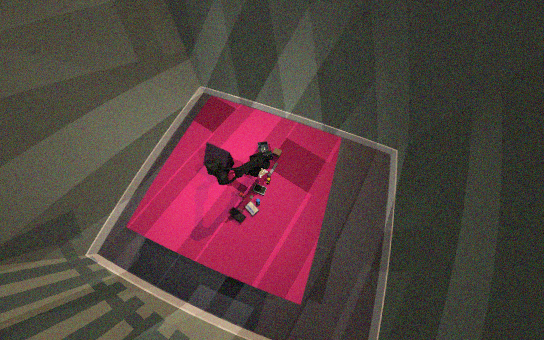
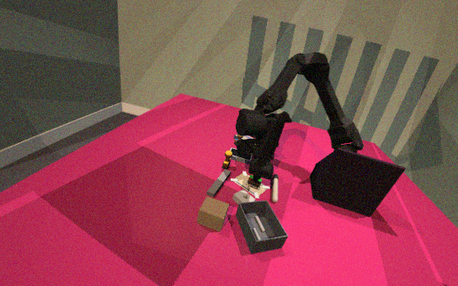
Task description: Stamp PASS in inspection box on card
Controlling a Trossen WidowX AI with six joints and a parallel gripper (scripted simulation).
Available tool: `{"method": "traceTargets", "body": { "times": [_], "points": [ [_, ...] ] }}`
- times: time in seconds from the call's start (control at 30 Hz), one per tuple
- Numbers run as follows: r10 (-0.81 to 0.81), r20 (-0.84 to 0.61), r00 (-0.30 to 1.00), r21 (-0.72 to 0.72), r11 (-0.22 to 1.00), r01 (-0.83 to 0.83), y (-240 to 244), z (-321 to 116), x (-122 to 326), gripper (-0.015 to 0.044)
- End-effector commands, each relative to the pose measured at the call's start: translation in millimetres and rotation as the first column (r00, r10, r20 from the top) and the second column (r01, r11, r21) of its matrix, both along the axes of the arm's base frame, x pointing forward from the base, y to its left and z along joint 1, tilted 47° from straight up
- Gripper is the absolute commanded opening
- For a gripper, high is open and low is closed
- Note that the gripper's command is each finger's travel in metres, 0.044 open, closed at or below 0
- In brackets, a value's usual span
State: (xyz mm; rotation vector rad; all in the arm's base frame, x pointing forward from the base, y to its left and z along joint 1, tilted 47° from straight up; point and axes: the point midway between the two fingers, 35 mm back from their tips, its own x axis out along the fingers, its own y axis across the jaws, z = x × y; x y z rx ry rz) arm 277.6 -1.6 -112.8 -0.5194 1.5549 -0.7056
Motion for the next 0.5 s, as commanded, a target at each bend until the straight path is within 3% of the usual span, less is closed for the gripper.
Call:
{"method": "traceTargets", "body": {
  "times": [0.0, 0.47],
  "points": [
    [-0.005, 0.004, 1.000, 0.002, 1.000, 0.004, 2, 1, 1, 0.0000],
    [-0.004, 0.004, 1.000, 0.004, 1.000, 0.004, 17, 15, 5, 0.0000]
  ]
}}
